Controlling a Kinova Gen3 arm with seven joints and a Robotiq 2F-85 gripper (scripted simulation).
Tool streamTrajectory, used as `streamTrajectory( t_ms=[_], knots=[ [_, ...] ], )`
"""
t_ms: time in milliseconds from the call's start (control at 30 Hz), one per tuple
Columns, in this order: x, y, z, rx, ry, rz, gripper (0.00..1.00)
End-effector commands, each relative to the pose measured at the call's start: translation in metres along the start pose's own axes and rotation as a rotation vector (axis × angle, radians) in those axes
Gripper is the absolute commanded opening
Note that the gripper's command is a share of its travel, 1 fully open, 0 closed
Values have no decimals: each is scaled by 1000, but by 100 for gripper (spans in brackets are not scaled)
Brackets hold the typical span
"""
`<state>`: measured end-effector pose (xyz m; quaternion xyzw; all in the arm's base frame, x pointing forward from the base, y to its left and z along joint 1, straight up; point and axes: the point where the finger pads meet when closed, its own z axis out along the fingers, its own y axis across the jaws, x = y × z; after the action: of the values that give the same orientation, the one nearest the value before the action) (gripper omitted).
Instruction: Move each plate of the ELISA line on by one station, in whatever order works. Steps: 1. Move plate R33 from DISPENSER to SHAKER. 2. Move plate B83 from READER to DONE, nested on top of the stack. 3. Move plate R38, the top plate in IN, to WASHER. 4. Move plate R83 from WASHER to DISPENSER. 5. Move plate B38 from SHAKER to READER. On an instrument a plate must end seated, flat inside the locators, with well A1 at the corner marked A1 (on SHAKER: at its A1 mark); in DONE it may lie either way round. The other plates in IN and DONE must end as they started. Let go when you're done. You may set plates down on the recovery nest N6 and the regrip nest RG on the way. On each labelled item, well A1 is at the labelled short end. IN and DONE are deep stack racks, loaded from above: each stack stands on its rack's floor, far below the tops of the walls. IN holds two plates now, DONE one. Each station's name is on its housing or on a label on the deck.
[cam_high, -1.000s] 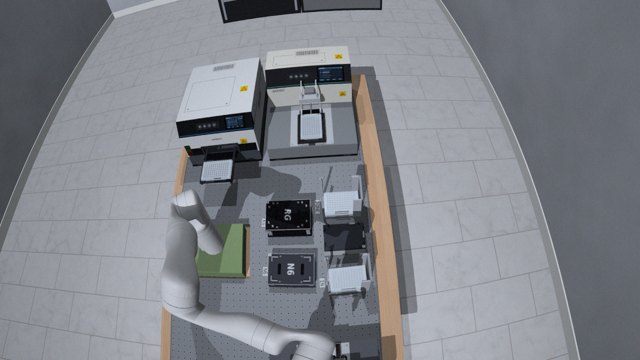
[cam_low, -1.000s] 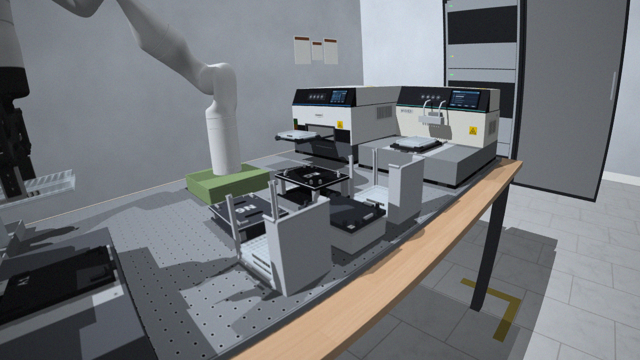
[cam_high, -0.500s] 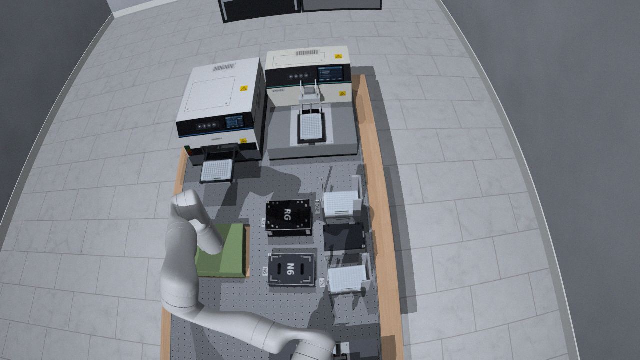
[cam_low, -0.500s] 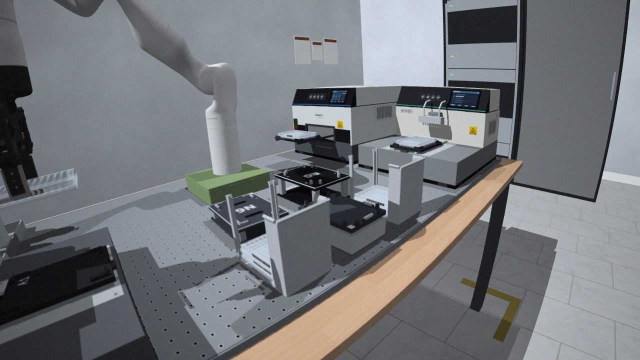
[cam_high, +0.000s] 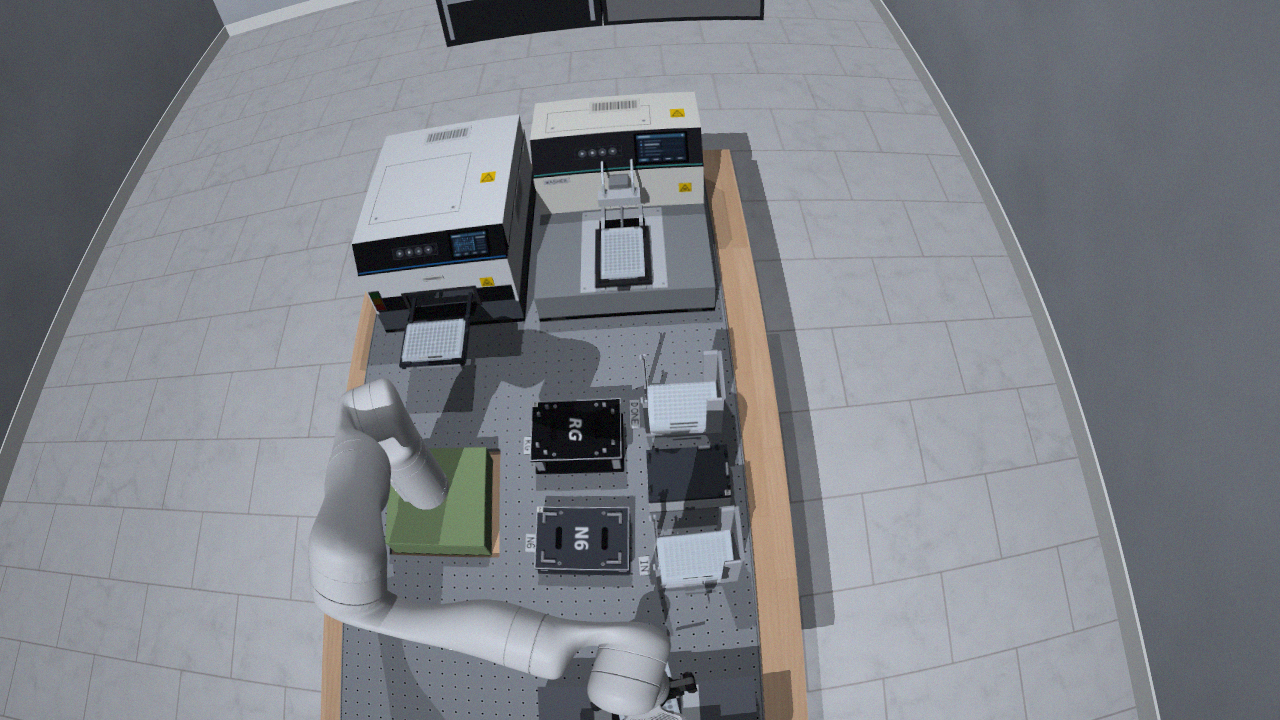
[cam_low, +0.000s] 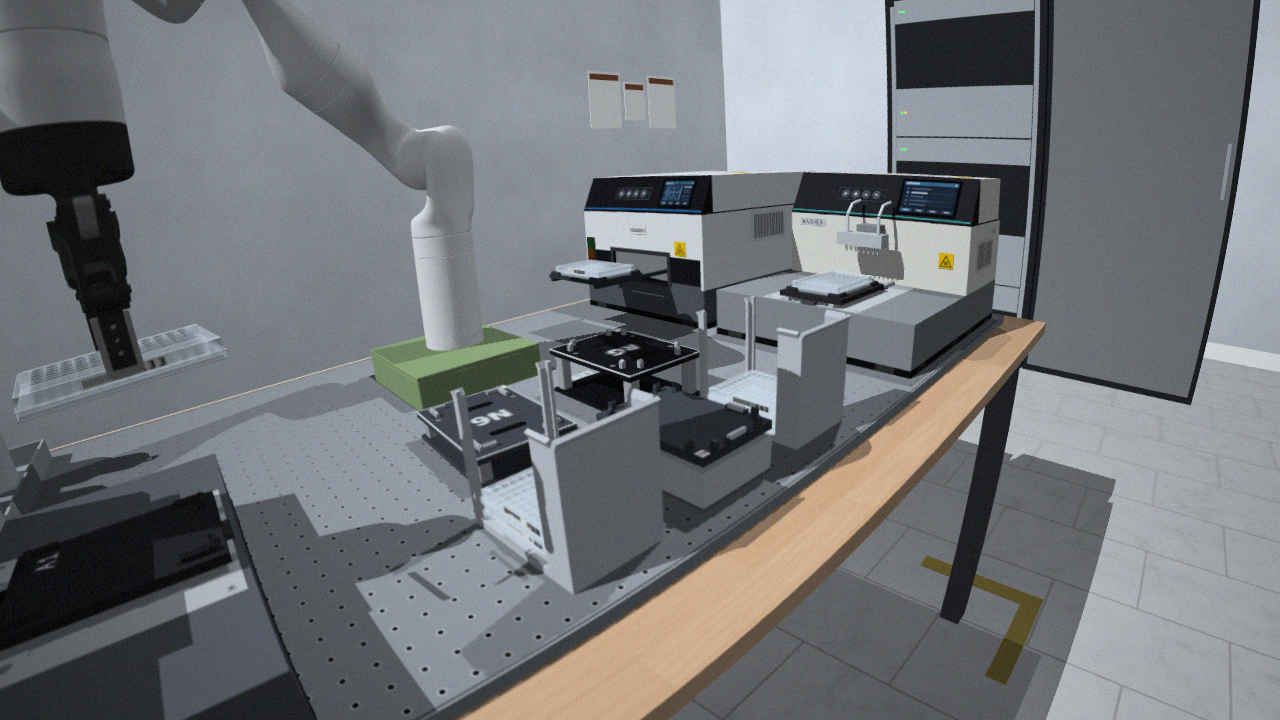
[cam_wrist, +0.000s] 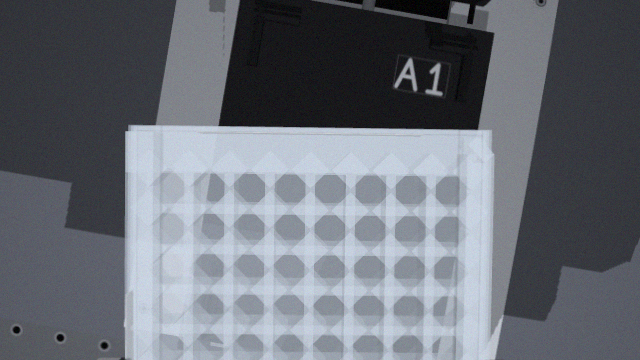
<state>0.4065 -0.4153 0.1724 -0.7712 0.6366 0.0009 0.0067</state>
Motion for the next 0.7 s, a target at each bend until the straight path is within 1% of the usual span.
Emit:
streamTrajectory(
  t_ms=[0, 133, 600, 667],
  knots=[
    [-9, -1, -4, 3, 12, -29, 94],
    [-15, -3, -4, 2, 14, -62, 94],
    [-62, -14, -4, 2, 12, -207, 94],
    [-62, -14, -4, 2, 12, -207, 94]
  ],
)
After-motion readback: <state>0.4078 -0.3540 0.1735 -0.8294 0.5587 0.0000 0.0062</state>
